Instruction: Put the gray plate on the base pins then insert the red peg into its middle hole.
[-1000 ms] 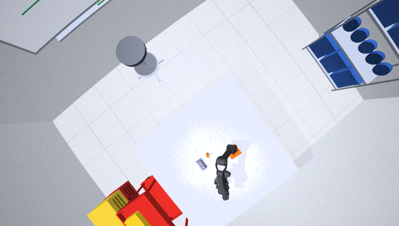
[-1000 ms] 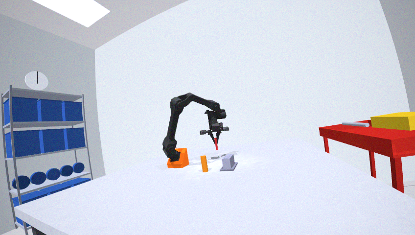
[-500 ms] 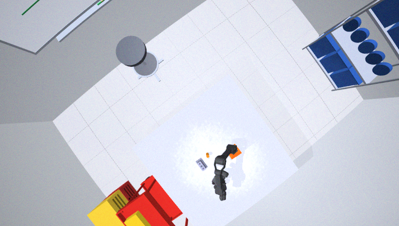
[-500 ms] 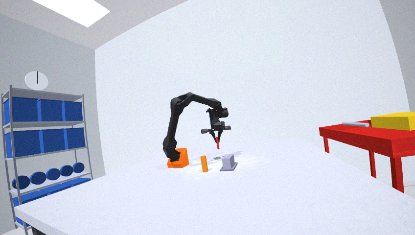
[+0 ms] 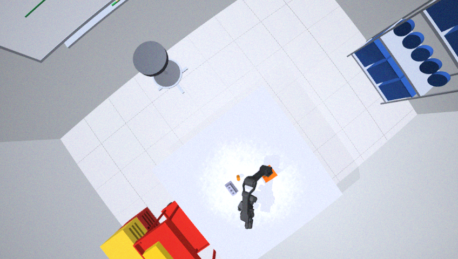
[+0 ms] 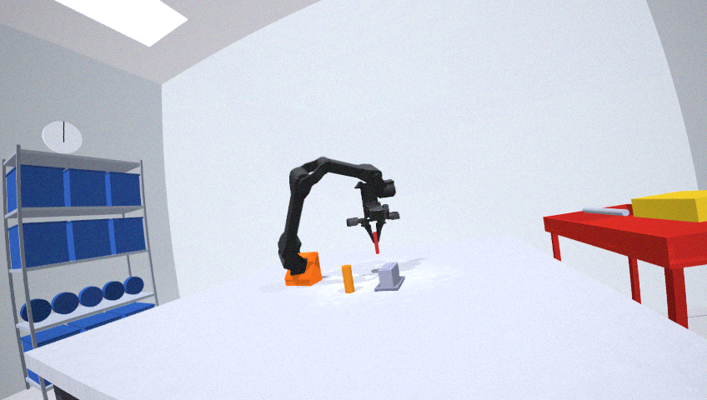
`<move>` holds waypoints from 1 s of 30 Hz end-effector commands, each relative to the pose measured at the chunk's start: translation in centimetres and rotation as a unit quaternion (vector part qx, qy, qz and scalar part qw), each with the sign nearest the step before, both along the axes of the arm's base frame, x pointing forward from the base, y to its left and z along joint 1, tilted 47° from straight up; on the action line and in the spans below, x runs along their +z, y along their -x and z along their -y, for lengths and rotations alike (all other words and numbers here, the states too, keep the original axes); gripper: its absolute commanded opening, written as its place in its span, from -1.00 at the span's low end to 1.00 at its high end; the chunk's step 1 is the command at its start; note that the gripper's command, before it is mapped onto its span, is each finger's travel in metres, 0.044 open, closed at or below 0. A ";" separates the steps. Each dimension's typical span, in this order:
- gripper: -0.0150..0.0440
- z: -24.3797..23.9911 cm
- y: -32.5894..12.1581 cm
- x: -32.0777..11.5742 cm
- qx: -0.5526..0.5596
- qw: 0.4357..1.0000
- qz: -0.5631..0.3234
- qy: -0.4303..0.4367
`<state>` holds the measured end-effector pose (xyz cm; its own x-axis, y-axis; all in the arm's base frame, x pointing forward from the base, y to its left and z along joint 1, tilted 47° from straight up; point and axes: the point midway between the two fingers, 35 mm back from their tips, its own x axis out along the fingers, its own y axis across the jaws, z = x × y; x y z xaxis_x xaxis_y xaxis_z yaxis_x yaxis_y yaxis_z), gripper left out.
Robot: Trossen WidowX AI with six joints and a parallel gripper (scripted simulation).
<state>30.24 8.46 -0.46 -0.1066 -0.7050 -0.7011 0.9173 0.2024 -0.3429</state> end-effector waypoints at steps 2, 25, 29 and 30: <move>-0.49 0.8 -1.1 1.3 0.003 1.000 0.006 -0.002; -0.49 5.4 -4.4 5.5 0.003 1.000 0.008 0.000; -0.49 6.3 -4.8 6.3 0.002 1.000 0.009 0.001; -0.49 6.5 -4.9 6.5 0.002 1.000 0.009 0.001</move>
